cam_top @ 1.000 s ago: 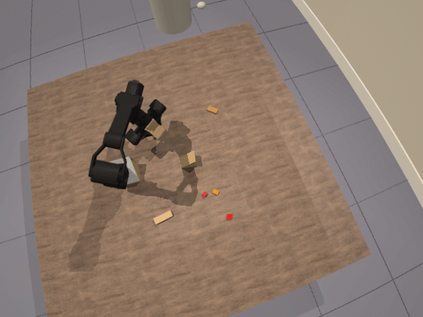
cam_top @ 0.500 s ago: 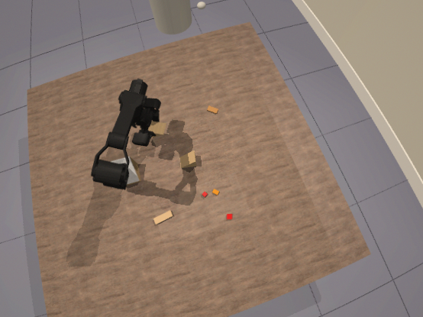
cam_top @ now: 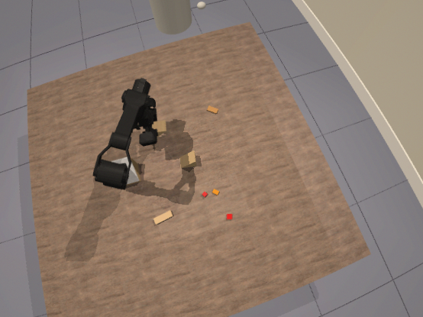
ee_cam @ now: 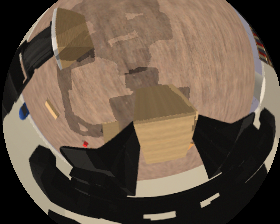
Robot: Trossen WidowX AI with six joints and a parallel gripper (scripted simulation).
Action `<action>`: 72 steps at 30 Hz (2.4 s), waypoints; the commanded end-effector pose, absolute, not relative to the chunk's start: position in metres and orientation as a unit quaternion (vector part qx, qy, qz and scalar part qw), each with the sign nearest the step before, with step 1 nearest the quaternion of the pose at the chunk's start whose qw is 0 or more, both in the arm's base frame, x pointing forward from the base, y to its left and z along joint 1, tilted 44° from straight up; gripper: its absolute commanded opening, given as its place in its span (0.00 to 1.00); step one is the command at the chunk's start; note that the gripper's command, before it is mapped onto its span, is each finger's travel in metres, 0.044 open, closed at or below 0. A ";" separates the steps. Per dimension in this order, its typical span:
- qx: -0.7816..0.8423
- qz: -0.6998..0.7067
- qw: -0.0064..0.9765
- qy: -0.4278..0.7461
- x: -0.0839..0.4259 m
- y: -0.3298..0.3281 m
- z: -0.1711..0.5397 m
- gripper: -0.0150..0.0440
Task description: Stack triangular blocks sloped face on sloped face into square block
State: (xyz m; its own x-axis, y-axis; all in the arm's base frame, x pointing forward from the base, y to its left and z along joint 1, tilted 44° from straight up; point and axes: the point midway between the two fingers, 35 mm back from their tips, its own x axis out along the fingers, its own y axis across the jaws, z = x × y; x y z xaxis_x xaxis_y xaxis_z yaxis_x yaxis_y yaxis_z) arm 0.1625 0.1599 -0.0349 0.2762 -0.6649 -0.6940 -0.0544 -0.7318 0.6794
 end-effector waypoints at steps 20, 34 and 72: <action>0.748 -0.554 0.278 -0.236 0.192 0.131 0.057 0.25; 0.748 -0.553 0.279 -0.238 0.200 0.105 0.092 0.25; 0.748 -0.553 0.280 -0.237 0.247 0.044 0.024 0.25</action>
